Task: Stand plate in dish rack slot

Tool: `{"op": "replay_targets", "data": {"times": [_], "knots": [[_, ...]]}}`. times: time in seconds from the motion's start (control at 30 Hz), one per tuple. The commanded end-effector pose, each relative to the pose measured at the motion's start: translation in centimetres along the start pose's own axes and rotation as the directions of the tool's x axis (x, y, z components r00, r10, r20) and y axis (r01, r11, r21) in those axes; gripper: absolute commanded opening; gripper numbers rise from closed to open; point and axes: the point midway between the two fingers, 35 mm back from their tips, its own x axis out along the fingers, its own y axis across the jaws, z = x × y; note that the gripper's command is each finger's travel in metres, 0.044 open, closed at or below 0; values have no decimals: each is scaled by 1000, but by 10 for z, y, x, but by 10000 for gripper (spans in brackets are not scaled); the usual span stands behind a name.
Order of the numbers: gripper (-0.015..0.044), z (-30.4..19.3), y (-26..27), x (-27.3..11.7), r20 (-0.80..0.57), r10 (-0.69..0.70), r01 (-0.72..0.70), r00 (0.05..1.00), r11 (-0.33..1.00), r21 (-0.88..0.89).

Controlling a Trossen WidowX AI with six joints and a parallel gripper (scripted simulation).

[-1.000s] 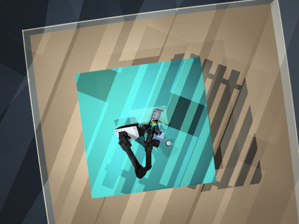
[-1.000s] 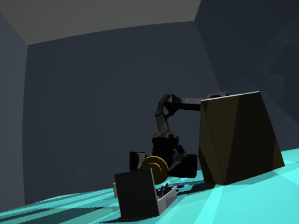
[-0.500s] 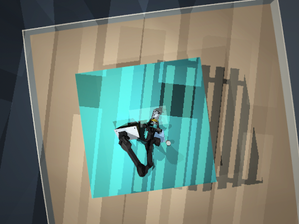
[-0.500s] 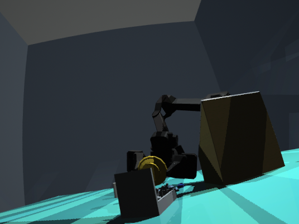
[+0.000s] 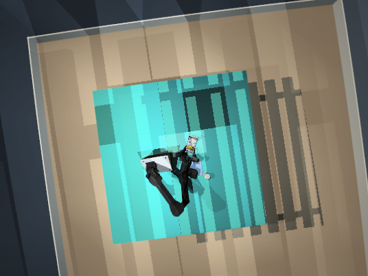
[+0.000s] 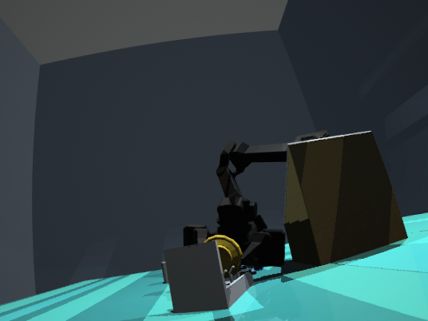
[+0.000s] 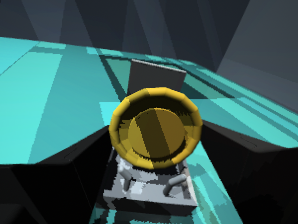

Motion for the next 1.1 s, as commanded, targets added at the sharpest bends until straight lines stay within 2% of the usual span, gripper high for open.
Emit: {"op": "replay_targets", "data": {"times": [0.0, 0.1, 0.6, 0.93, 1.07], "knots": [[0, 1, 1, 0, 1, 2, -2, 1000, 1000, 4], [0, 1, 1, 0, 1, 2, -2, 1000, 1000, 4], [394, 0, 0, 0, 1, 1, -1, 1000, 1000, 0], [400, 1, 0, 0, 1, 1, -1, 1000, 1000, 4], [400, 10, -5, -6, 7, -4, 4, 1000, 997, 79]]}}
